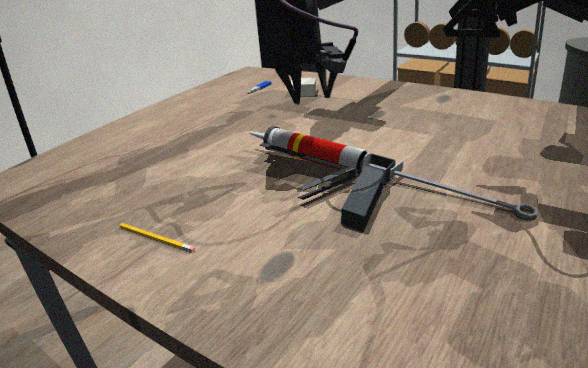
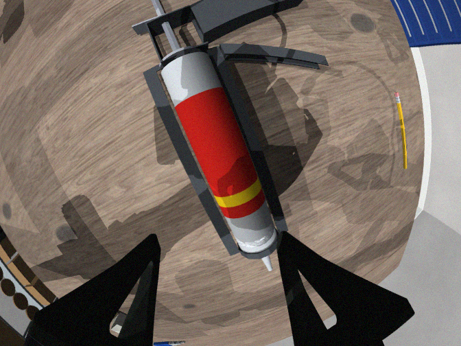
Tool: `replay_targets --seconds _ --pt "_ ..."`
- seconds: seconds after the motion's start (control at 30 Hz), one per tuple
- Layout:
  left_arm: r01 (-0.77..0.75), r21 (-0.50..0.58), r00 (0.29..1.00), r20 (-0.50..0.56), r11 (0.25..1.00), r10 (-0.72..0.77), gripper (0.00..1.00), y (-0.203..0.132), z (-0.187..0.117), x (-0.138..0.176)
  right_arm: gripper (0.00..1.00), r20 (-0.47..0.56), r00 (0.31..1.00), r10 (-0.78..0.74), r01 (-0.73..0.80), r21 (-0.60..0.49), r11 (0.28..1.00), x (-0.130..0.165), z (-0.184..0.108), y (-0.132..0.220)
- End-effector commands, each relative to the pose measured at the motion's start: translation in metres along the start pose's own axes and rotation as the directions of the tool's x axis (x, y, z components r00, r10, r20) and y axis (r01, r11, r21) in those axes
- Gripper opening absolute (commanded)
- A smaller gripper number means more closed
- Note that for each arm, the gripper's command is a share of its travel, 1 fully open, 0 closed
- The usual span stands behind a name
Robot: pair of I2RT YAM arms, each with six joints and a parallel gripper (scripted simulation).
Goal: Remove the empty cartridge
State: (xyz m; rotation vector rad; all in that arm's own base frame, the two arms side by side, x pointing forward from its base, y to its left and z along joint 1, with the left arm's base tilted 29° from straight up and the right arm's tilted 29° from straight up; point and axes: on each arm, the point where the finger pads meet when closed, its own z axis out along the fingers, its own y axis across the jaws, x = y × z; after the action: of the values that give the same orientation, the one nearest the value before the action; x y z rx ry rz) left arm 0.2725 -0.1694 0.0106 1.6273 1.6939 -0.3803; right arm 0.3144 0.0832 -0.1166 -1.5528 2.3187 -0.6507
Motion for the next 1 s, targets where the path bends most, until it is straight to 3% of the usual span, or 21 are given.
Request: replay_targets --seconds 0.0,0.33,0.97 --pt "0.023 -0.064 1.000 -0.008 0.998 -0.024 1.00 0.023 0.003 0.003 0.75 -0.099 0.972 -0.215 0.209 -0.063 0.976 0.004 0.015 0.000" --pt "0.164 -0.082 0.986 -0.012 0.983 -0.166 1.00 0.035 0.015 0.028 0.75 -0.181 0.897 -0.403 0.388 -0.116 0.915 -0.007 0.056 -0.011" --pt "0.357 -0.089 0.934 0.016 0.930 -0.357 1.00 0.043 0.029 0.058 0.75 -0.172 0.904 -0.392 0.379 -0.108 0.919 -0.007 0.086 -0.011"
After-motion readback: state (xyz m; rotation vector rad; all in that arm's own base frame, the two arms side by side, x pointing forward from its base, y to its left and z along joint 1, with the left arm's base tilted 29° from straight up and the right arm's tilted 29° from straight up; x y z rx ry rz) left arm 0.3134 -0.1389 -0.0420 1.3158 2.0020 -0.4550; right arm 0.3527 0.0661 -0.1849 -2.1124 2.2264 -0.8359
